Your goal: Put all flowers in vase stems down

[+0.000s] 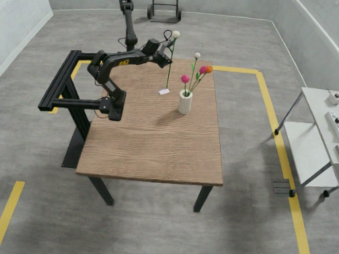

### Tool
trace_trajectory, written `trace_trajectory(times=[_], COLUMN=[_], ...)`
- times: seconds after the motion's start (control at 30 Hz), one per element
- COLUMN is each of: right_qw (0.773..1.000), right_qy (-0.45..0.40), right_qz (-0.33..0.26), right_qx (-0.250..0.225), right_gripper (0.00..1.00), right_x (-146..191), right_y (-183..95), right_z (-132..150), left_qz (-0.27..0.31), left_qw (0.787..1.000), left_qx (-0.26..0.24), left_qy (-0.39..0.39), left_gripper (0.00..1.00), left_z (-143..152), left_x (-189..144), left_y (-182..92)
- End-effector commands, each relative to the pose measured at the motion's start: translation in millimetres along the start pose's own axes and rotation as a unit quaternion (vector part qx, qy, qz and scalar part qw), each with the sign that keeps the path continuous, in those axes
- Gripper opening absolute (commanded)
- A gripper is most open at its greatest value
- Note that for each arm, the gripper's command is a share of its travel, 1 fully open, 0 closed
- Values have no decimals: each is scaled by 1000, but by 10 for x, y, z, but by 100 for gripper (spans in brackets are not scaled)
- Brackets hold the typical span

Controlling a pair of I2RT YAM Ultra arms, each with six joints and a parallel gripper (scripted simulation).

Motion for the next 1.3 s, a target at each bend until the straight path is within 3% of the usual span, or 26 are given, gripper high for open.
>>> trace_trajectory(times=[0.0,0.07,0.53,0.87,1.13,1.27], right_qw=[1000,1000,999,998,998,997], right_qy=[10,13,22,35,37,43], right_qz=[12,18,30,56,54,70], right_qx=[-19,-18,-14,-8,-10,0], right_gripper=[0,0,0,0,0,0], right_x=[-154,-226,-355,-651,-608,-746], right_y=[77,133,233,466,421,519], right_z=[-188,-202,-229,-289,-322,-277], left_qz=[8,11,13,13,13,13], left_qw=[1000,1000,1000,1000,1000,1000], left_qx=[10,3,3,4,4,4], left_qy=[-4,-4,-4,-4,-4,-4], left_gripper=[30,30,30,30,30,30], left_z=[9,-19,-41,-31,-31,-31], left_x=[-30,-38,-50,-48,-48,-48], left_y=[-143,-262,-359,-346,-348,-349])
Point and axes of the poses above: on each arm, the point where the finger pads meet when closed, its own y axis out along the fingers, its own x axis across the jaws, z = x × y, the point moved 1 cm from there along -y, back along the fingers, and after that the axes turned 15 degrees about -y, right-handed, at the moved point
